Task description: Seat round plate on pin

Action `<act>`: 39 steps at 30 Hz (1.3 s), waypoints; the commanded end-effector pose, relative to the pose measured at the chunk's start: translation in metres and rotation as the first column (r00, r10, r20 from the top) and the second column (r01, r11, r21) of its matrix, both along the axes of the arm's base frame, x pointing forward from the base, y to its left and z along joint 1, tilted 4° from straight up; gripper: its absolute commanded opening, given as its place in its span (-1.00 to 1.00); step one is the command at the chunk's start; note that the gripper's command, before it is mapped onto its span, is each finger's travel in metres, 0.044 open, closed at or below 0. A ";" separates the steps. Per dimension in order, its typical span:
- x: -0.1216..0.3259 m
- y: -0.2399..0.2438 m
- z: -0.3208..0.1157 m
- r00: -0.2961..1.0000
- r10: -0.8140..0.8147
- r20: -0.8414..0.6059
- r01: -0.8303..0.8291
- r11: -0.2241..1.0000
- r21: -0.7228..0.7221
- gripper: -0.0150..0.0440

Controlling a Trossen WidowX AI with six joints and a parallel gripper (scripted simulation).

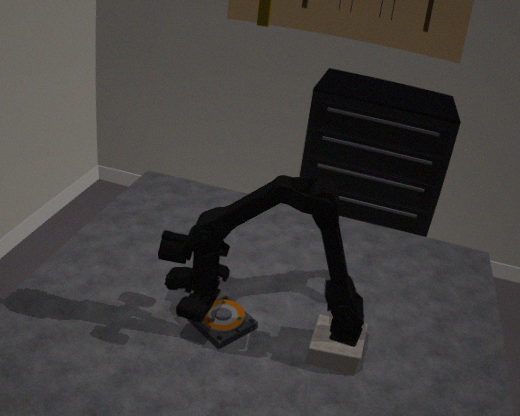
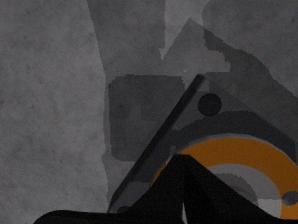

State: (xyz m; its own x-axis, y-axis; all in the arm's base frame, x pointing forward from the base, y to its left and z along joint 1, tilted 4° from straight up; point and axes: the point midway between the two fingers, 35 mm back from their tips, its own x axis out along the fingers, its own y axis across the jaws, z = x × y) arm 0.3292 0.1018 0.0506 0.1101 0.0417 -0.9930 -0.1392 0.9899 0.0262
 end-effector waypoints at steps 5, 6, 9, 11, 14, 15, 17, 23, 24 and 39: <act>-0.010 0.007 -0.002 1.000 0.005 -0.010 -0.005 1.000 0.005 -0.49; -0.011 0.007 -0.002 1.000 0.005 -0.011 -0.005 1.000 0.005 -0.49; -0.013 0.009 -0.002 1.000 0.005 -0.011 -0.005 1.000 0.005 -0.49; -0.015 0.009 -0.002 1.000 0.005 -0.011 -0.005 1.000 0.005 -0.49; -0.017 0.011 -0.002 1.000 0.005 -0.011 -0.005 1.000 0.006 -0.49; -0.018 0.011 -0.002 1.000 0.005 -0.011 -0.005 1.000 0.006 -0.49; -0.020 0.011 -0.002 1.000 0.005 -0.011 -0.005 1.000 0.006 -0.49; -0.026 0.012 -0.003 1.000 0.005 -0.012 -0.005 1.000 0.006 -0.49; -0.027 0.012 -0.003 1.000 0.005 -0.012 -0.005 1.000 0.006 -0.49; -0.046 0.012 -0.004 1.000 0.005 -0.014 -0.005 1.000 0.006 -0.49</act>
